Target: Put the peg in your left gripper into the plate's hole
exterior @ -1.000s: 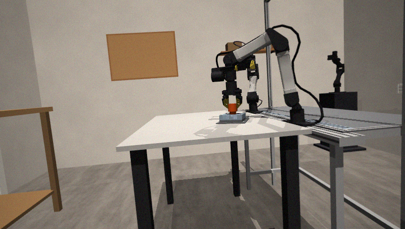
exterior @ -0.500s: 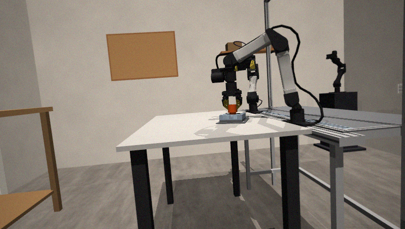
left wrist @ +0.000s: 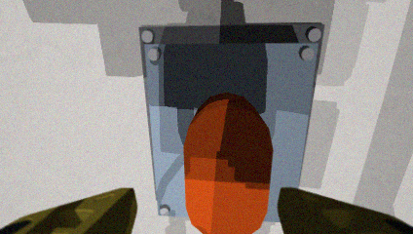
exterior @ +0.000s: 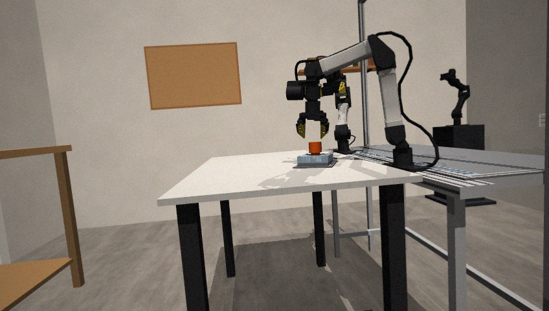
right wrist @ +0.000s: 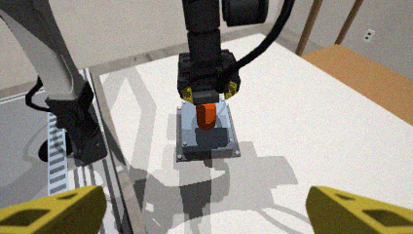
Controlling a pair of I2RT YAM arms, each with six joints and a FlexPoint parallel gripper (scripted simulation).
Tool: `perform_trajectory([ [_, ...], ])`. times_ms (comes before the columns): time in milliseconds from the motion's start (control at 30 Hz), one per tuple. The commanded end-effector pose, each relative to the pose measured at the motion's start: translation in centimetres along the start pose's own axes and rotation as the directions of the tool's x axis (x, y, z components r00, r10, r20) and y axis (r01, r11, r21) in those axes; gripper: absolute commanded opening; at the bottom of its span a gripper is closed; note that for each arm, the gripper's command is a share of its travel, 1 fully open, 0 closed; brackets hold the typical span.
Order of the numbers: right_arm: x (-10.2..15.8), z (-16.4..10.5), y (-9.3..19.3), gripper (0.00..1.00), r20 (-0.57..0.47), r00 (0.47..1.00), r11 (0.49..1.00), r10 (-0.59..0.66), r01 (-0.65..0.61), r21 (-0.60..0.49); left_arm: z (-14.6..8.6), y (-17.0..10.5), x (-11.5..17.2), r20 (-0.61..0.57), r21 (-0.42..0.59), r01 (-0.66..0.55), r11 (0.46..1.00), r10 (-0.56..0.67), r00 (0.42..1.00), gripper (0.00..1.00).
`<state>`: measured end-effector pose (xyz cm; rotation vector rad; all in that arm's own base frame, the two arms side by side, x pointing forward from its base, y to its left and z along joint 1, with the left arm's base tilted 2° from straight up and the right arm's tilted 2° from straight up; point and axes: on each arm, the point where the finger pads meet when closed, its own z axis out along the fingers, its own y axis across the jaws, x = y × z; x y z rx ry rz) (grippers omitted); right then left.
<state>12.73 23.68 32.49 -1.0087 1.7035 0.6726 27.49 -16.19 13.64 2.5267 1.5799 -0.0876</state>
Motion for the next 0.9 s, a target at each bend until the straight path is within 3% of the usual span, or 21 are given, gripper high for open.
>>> perform_trajectory([
  [0, -0.9, -0.5, 0.0, 1.00, 0.028, 1.000, 1.000, 0.004, -0.004, -0.002, -1.2, -0.3, 0.4, -0.008, 0.039, 0.007, 0.999, -0.007, 1.000, 0.70],
  [200, -0.9, -0.5, 0.0, 1.00, 0.028, 1.000, 1.000, 0.004, -0.004, -0.002, 0.0, -0.9, 0.4, -0.014, 0.071, 0.012, 0.997, -0.011, 1.000, 0.70],
  [867, -0.9, -0.5, 0.0, 1.00, 0.028, 1.000, 1.000, 0.004, -0.004, -0.002, 0.1, -0.9, 0.3, -0.011, 0.073, 0.012, 0.997, -0.011, 1.000, 0.70],
])
